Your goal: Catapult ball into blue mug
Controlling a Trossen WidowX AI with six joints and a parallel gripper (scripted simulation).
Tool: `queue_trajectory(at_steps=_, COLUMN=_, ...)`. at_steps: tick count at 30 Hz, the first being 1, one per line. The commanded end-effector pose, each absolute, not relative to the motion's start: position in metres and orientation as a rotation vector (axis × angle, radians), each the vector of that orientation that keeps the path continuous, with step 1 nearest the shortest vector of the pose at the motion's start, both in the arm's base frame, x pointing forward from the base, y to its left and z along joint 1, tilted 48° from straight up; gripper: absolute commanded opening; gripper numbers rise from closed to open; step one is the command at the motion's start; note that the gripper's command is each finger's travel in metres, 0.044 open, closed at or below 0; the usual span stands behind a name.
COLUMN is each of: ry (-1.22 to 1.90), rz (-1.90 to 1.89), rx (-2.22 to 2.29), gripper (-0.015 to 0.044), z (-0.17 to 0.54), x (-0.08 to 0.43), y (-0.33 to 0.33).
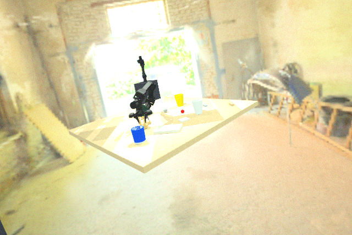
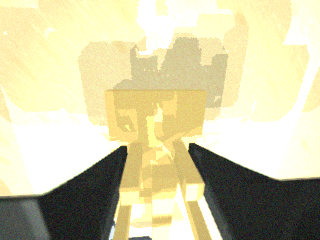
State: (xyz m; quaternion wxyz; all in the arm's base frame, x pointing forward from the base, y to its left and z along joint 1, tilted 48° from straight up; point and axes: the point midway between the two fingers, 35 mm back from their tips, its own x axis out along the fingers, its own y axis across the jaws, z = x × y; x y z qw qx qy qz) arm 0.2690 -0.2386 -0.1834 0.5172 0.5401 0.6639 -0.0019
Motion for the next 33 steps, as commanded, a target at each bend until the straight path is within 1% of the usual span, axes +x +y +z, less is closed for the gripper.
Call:
queue_trajectory(at_steps=1, ry=1.593, rz=-0.005, rx=1.296, gripper=0.0131, z=-0.183, x=0.269, y=-0.239)
queue_trajectory(at_steps=10, ry=1.593, rz=-0.005, rx=1.296, gripper=0.0367, z=-0.183, x=0.269, y=-0.239)
queue_trajectory(at_steps=13, ry=1.586, rz=-0.01, rx=1.288, gripper=0.044, z=-0.17, x=0.268, y=-0.256)
queue_trajectory(at_steps=19, ry=1.565, rz=-0.027, rx=1.261, gripper=0.044, z=-0.116, x=0.255, y=-0.308)
queue_trajectory(at_steps=21, ry=1.565, rz=-0.028, rx=1.26, gripper=0.044, z=-0.115, x=0.255, y=-0.309)
queue_trajectory(at_steps=22, ry=1.557, rz=-0.031, rx=1.269, gripper=0.044, z=-0.127, x=0.26, y=-0.301)
queue_trajectory(at_steps=30, ry=1.563, rz=-0.028, rx=1.276, gripper=0.044, z=-0.118, x=0.255, y=-0.307)
queue_trajectory(at_steps=33, ry=1.577, rz=-0.02, rx=1.294, gripper=0.044, z=-0.139, x=0.259, y=-0.286)
